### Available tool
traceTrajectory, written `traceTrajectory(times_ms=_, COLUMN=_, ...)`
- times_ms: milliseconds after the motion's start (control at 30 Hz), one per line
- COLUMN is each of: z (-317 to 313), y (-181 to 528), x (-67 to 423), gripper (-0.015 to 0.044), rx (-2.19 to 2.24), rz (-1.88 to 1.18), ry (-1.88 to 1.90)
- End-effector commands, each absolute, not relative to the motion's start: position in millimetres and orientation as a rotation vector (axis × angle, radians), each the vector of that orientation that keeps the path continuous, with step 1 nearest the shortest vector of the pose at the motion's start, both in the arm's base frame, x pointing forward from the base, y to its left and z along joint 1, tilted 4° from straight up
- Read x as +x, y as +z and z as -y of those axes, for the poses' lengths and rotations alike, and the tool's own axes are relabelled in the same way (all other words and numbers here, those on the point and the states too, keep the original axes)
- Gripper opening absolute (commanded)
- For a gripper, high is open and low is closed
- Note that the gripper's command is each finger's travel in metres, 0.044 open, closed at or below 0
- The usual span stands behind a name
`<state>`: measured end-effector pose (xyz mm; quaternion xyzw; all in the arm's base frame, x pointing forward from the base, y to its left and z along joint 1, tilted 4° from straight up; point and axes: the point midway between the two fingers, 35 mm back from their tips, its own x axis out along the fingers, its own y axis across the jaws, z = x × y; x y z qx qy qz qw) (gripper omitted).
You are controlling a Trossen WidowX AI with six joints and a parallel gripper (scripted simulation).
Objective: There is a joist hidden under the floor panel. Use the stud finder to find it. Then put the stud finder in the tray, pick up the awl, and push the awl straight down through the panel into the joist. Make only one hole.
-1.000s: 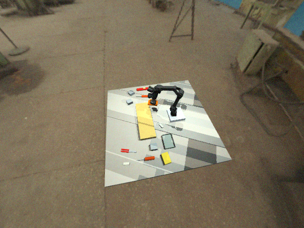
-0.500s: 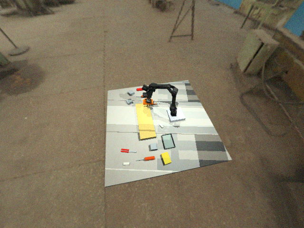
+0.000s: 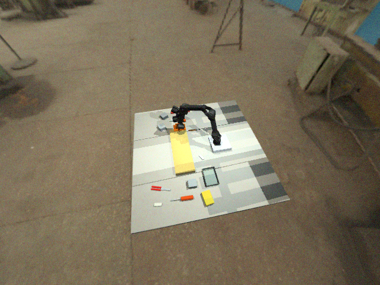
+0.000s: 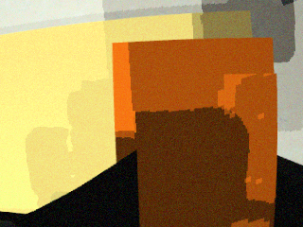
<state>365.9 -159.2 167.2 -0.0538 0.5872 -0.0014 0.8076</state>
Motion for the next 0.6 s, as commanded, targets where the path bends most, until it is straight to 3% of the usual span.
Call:
traceTrajectory(times_ms=0, z=160, y=169, x=374, gripper=0.0, rx=-0.132, rz=-1.244, ry=0.015)
traceTrajectory(times_ms=567, z=163, y=145, x=376, gripper=0.0, rx=-0.132, rz=-1.244, ry=0.014)
